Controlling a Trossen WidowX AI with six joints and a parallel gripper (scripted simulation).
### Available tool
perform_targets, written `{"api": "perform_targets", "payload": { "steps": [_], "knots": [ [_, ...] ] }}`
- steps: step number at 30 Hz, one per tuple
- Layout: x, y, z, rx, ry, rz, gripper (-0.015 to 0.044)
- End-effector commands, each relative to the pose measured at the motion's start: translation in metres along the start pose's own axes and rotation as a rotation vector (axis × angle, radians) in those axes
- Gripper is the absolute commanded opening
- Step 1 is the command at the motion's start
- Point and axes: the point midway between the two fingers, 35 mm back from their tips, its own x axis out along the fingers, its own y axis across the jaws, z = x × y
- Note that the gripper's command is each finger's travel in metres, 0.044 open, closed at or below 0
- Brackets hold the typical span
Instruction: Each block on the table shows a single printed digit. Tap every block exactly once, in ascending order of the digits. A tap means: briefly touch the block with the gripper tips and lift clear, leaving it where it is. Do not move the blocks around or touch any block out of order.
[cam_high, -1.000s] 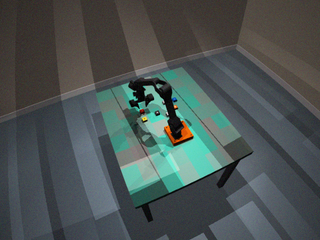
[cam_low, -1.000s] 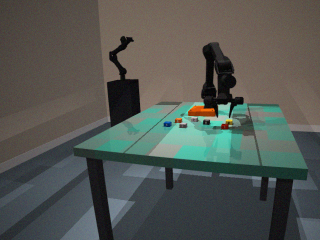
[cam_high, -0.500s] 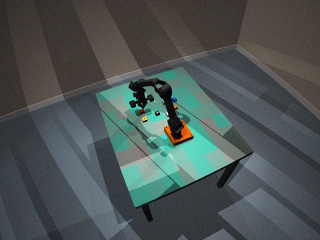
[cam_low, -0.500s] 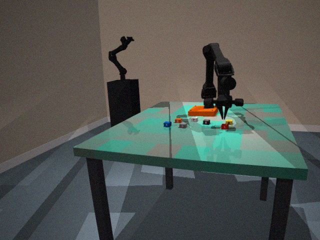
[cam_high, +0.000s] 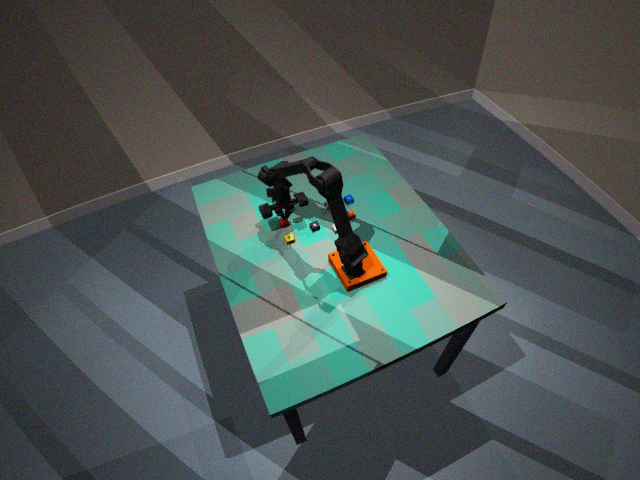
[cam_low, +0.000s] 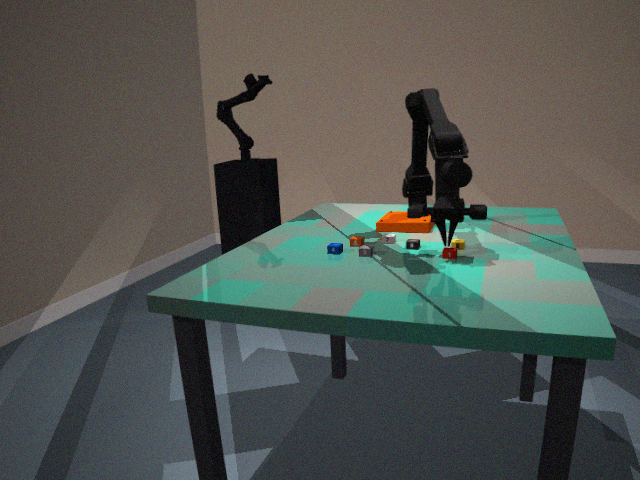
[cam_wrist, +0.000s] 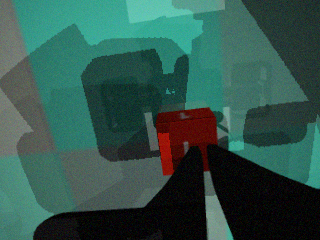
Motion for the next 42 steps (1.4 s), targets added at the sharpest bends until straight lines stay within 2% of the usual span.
{"api": "perform_targets", "payload": {
  "steps": [1, 11, 14, 19, 25, 30, 36, 42],
  "knots": [
    [0.010, -0.001, -0.003, -0.004, 0.013, -0.008, 0.0020],
    [0.013, -0.001, -0.003, -0.004, 0.013, -0.008, 0.0020],
    [-0.014, -0.001, -0.002, -0.004, 0.012, -0.007, 0.0020],
    [-0.020, -0.001, -0.002, -0.004, 0.013, -0.008, 0.0020],
    [-0.096, 0.000, -0.001, -0.004, 0.013, -0.008, 0.0020],
    [-0.098, -0.003, 0.000, -0.004, 0.013, -0.008, 0.0020],
    [-0.099, -0.094, 0.022, -0.004, 0.011, -0.014, 0.0020],
    [-0.101, -0.188, 0.021, -0.005, 0.011, -0.023, 0.0020]
  ]
}}
